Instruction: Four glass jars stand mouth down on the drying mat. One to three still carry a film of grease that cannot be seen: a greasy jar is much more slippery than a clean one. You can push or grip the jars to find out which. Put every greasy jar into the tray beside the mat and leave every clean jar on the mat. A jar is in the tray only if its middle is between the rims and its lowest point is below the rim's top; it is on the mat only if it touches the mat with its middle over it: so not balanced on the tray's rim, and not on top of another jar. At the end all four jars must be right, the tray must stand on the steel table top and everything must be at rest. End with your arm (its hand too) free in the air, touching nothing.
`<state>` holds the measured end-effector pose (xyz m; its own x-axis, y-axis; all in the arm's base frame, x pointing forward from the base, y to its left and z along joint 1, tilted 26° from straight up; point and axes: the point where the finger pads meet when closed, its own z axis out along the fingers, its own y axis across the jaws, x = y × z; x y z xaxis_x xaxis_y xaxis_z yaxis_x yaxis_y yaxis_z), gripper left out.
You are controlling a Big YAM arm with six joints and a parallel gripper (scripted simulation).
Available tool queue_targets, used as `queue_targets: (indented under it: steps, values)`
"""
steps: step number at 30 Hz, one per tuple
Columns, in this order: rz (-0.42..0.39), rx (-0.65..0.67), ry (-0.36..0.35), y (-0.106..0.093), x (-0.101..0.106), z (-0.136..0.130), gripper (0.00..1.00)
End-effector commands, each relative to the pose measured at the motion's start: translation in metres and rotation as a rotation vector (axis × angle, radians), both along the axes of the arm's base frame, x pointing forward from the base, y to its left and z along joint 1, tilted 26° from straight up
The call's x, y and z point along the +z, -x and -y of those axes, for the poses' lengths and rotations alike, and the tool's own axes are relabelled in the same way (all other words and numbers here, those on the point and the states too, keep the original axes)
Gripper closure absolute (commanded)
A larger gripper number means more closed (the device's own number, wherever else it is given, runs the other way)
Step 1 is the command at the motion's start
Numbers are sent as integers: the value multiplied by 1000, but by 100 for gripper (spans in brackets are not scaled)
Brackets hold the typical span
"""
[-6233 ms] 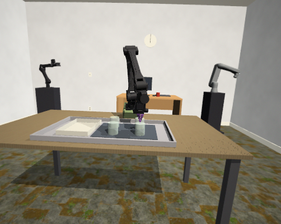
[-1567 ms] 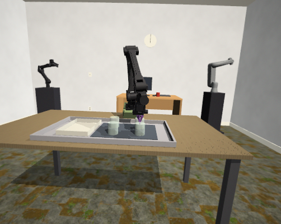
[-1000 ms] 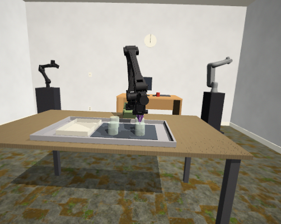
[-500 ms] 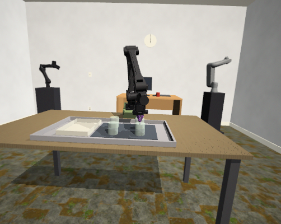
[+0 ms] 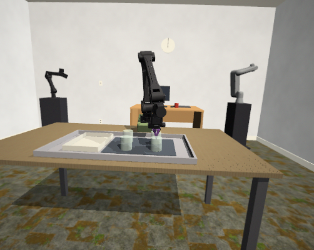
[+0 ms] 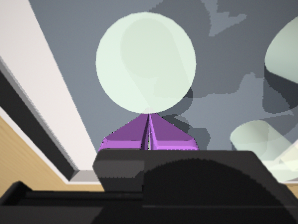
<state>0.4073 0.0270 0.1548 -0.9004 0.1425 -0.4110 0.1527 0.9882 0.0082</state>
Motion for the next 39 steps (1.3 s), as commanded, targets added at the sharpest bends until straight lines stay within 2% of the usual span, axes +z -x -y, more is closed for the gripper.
queue_targets:
  steps: [1, 39]
  values:
    - [27, 2, -2, -16, 17, 2, 100]
    - [27, 2, -2, -20, 19, 3, 100]
